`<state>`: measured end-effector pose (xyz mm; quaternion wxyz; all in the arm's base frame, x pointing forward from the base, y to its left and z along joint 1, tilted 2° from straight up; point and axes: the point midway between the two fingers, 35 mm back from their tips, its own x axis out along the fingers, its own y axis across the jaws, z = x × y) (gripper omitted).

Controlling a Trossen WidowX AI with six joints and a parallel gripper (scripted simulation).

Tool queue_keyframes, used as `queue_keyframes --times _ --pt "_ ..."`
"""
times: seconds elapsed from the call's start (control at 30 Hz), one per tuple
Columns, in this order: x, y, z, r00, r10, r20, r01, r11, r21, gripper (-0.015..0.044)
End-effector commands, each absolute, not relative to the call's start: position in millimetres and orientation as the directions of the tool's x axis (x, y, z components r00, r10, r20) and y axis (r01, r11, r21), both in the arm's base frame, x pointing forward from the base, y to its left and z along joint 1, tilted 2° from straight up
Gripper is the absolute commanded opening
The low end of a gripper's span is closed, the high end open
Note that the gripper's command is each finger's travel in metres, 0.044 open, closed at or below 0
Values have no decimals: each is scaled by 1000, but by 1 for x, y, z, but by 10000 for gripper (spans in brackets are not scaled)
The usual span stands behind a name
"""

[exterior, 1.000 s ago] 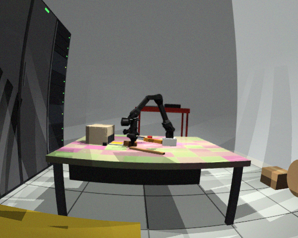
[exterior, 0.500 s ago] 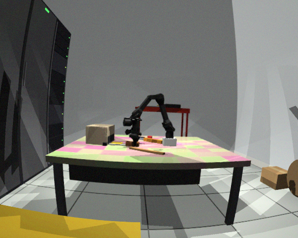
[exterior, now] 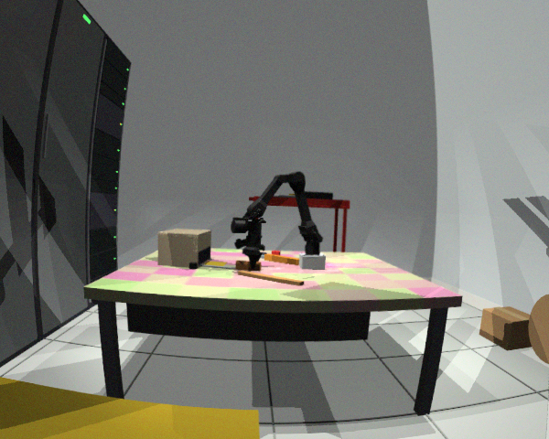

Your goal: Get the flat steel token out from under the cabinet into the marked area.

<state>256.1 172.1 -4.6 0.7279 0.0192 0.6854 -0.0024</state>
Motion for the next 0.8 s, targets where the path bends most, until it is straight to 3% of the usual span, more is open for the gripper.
queue_keyframes --times 0.0,0.77 --pt "248 173 -6 59 21 -998 30 999 23 0" --pt "214 175 -8 56 21 -998 30 999 23 0"
